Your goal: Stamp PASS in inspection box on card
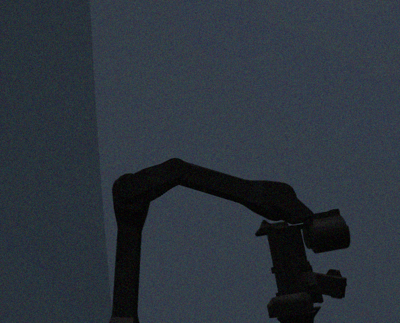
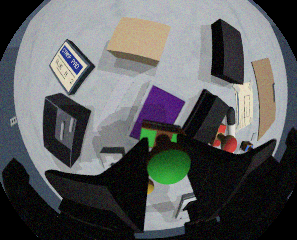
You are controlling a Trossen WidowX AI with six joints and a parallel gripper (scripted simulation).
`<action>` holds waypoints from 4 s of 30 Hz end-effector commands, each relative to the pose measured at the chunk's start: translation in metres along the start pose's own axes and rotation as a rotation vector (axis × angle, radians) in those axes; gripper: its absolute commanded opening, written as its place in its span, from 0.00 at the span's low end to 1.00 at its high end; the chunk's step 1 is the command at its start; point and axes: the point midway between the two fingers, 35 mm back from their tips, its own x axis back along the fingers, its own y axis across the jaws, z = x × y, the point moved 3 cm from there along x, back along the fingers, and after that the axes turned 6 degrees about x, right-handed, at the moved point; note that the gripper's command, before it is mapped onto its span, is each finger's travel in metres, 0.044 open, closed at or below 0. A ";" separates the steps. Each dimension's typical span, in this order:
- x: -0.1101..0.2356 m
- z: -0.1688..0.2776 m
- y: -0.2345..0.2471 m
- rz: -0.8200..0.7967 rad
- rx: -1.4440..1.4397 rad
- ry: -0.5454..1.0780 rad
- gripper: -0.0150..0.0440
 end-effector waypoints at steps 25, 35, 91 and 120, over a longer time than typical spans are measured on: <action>0.017 -0.009 -0.088 0.006 -0.483 -0.007 0.25; 0.018 -0.003 -0.142 0.013 -0.775 -0.012 0.25; -0.007 0.016 -0.207 0.025 -1.138 -0.024 0.25; -0.026 0.016 -0.207 0.027 -1.138 -0.028 0.25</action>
